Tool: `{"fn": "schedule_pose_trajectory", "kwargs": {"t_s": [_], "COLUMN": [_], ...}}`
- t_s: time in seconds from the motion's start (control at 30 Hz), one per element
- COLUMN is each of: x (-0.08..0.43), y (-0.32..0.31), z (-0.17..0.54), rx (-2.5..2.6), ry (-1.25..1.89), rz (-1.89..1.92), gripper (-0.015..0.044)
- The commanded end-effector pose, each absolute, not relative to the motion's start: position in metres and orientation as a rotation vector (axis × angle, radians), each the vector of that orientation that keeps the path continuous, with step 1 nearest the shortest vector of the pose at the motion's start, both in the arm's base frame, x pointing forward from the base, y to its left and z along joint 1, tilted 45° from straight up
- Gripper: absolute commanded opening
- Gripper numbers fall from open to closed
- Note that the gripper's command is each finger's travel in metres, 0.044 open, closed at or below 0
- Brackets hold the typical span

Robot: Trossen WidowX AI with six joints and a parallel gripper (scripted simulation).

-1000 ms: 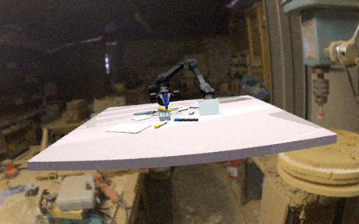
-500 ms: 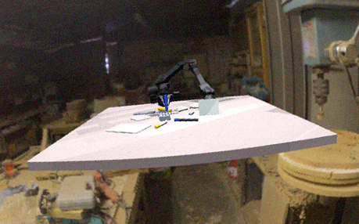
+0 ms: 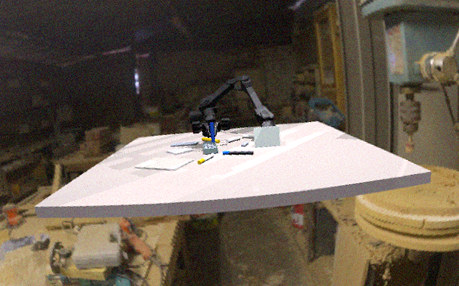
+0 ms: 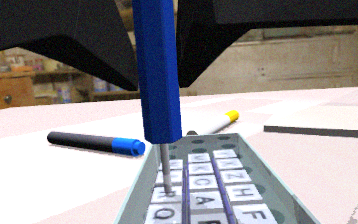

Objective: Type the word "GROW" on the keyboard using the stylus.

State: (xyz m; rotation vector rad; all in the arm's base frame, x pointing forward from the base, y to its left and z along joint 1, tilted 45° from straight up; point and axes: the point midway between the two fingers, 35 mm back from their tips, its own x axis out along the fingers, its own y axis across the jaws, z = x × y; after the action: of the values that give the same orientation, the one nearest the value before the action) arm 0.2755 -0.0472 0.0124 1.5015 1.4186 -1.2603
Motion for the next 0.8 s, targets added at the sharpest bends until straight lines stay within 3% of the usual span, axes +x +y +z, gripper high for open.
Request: {"fn": "schedule_pose_trajectory", "kwargs": {"t_s": [0.0, 0.77], "x": [0.275, 0.282], "y": [-0.049, -0.023], "z": [0.011, 0.038], "rx": [1.495, 1.497], "ry": [1.418, 1.419], "rz": [-1.262, -1.26], "gripper": [0.0081, 0.0081]}}
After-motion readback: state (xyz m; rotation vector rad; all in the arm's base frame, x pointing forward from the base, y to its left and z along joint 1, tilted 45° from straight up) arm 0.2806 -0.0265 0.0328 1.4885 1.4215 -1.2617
